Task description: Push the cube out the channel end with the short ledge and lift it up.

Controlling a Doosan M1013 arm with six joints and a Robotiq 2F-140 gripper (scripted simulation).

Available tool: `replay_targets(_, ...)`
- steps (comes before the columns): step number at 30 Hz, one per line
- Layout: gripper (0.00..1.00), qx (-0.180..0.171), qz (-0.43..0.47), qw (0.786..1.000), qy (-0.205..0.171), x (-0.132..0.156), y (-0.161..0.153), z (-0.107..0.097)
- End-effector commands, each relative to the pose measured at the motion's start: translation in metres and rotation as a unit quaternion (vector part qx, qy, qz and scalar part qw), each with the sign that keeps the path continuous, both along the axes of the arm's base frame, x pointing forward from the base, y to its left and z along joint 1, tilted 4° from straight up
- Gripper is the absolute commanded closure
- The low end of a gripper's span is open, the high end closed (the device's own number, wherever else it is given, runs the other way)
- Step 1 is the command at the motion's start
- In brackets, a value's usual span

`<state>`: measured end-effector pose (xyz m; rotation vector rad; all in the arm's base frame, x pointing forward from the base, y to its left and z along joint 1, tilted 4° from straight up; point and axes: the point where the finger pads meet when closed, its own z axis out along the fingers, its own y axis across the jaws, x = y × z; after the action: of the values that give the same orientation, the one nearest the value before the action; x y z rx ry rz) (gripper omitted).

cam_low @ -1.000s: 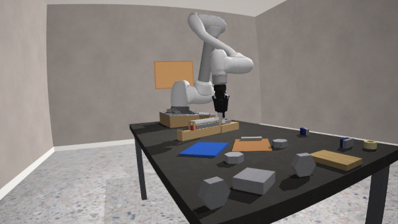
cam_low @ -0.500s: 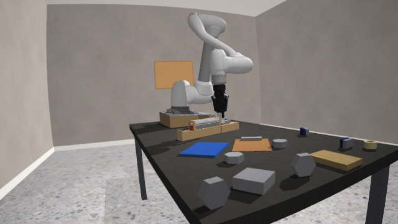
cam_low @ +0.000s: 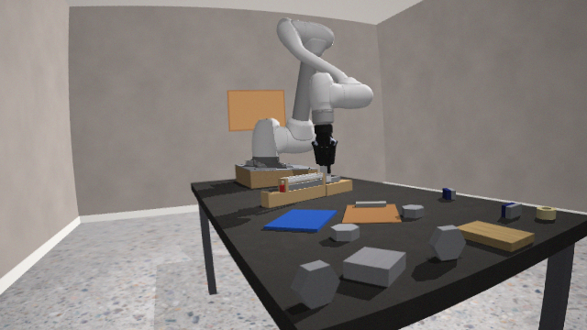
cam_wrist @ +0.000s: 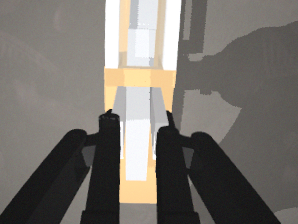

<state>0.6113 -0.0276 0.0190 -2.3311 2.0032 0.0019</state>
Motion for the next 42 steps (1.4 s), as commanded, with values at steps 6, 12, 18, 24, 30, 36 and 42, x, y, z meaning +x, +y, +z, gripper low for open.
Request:
replay_targets(6,1.00,0.002,-0.001,1.000,0.001,0.0005,-0.0025,0.0004)
replay_targets(12,1.00,0.002,-0.001,1.000,0.001,0.0005,-0.0025,0.0004)
replay_targets(18,1.00,0.002,-0.001,1.000,0.001,0.0005,-0.0025,0.0004)
replay_targets(24,0.77,0.002,-0.001,1.000,0.001,0.0005,-0.0025,0.0004)
replay_targets(30,0.77,0.002,-0.001,1.000,0.001,0.0005,-0.0025,0.0004)
replay_targets(36,0.77,0.002,-0.001,1.000,0.001,0.0005,-0.0025,0.0004)
replay_targets(42,0.77,0.002,-0.001,1.000,0.001,0.0005,-0.0025,0.0004)
